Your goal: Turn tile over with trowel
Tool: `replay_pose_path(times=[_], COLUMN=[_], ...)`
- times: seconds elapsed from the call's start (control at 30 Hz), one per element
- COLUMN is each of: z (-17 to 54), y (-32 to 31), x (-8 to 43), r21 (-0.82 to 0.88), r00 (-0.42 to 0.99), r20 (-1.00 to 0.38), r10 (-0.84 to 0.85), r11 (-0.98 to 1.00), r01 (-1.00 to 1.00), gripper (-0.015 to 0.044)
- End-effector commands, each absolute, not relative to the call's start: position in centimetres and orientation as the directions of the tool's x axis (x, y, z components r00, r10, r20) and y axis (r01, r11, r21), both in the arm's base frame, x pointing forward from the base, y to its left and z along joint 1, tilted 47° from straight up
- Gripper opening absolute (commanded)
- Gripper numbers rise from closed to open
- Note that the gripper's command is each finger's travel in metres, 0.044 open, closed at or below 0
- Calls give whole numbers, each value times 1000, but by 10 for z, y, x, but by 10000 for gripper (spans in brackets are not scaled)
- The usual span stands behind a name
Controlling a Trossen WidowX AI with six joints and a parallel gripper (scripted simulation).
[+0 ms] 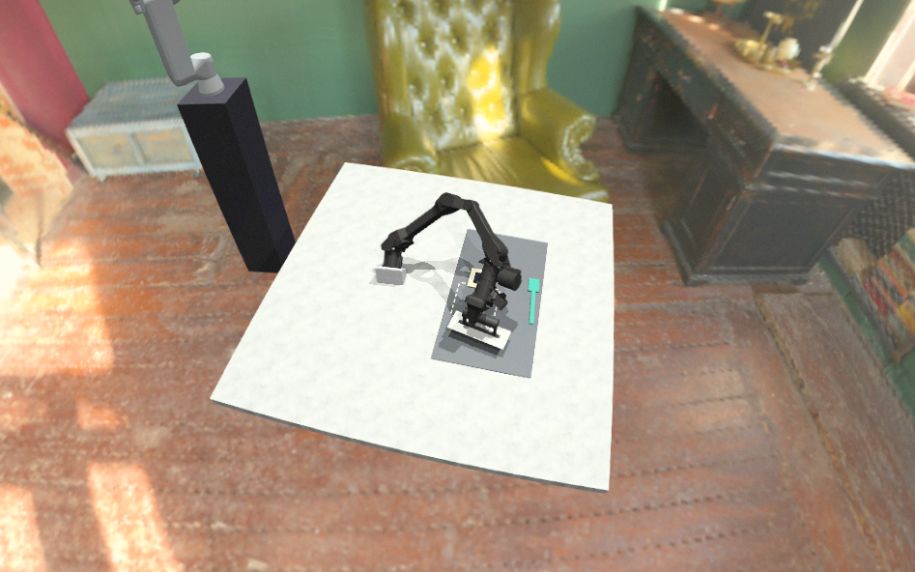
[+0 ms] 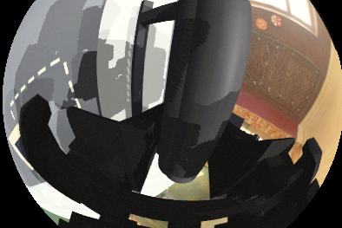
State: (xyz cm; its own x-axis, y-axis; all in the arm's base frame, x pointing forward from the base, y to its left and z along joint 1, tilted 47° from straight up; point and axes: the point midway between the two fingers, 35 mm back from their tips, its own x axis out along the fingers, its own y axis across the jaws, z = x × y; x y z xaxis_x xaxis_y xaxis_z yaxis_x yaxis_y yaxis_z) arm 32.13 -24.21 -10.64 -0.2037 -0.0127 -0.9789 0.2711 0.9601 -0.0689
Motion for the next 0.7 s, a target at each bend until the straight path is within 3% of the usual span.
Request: replay_pose_path(times=[0.0, 0.67], z=[-89, -34], y=[-240, -196], x=[334, 374], r21=[-67, -31], r00=[-135, 141], r20=[-990, -989], r10=[-35, -41], r11=[967, 997], r01=[245, 70], gripper=[0, 0])
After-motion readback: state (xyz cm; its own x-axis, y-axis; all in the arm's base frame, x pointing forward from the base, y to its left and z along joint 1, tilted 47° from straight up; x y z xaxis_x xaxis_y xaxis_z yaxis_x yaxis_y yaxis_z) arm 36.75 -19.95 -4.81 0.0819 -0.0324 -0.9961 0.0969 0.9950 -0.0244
